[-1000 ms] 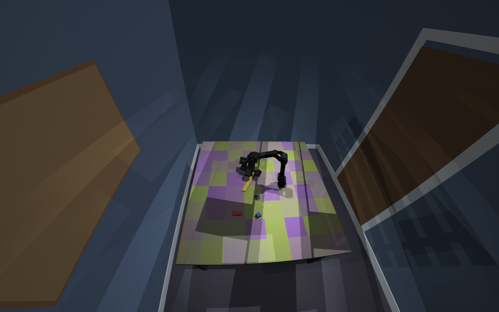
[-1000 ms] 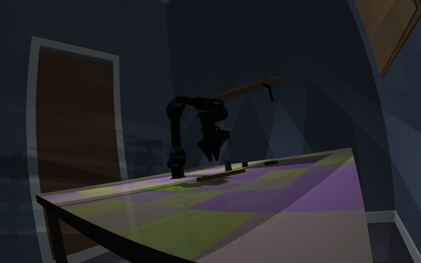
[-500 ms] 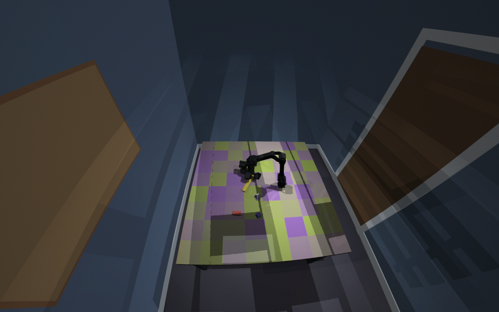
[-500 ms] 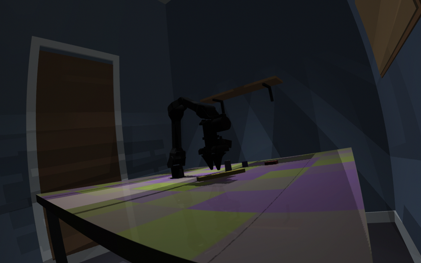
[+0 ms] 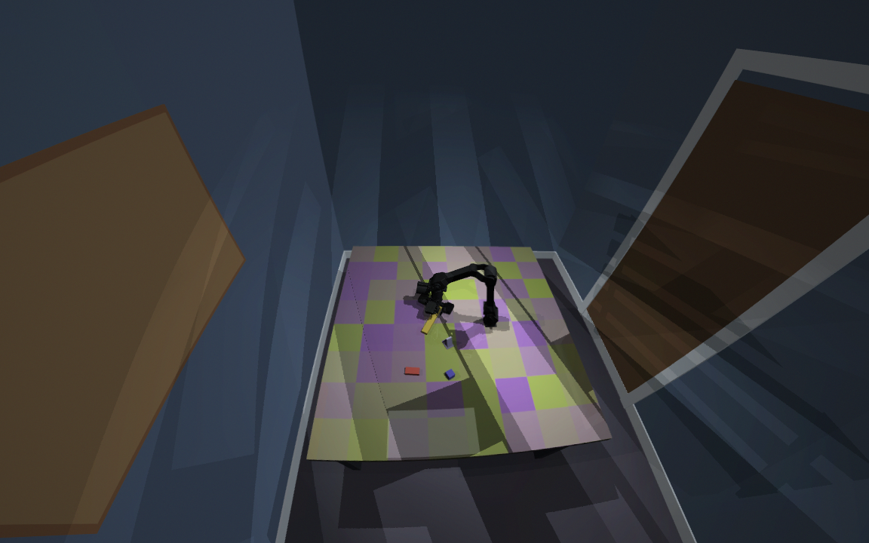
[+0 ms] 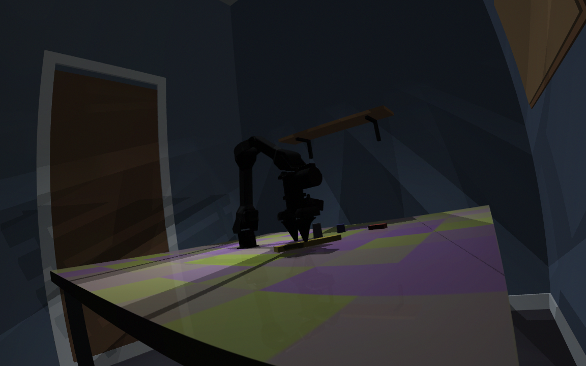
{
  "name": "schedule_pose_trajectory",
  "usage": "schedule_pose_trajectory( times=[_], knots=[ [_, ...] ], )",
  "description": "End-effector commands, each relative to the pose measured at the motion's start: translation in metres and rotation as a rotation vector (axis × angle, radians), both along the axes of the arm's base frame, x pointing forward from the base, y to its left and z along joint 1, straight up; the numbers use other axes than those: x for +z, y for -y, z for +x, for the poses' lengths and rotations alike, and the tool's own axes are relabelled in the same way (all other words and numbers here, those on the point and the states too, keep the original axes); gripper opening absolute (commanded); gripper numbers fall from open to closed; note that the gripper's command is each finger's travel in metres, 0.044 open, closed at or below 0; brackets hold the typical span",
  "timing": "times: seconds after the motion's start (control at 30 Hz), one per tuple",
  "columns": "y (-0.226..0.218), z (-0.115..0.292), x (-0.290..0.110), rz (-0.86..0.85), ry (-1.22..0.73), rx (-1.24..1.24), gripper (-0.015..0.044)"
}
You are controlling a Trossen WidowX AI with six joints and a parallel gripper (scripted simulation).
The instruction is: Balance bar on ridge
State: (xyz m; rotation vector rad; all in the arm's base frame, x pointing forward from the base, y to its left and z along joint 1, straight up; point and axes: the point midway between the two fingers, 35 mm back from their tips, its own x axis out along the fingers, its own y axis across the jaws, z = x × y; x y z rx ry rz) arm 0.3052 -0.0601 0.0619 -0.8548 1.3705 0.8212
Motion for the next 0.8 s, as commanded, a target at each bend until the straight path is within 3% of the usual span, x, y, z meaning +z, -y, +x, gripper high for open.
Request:
schedule_pose_trajectory(
  times=[0.0,0.63,0.77],
  knots=[
    [0.0005,-0.0012,-0.0083,-0.005,-0.004,0.003,0.0315],
    [0.0005,-0.0013,-0.0123,-0.005,-0.004,0.003,0.0315],
    [-0.0003,-0.0014,-0.012,0.001,-0.005,0.0,0.021]
  ],
)
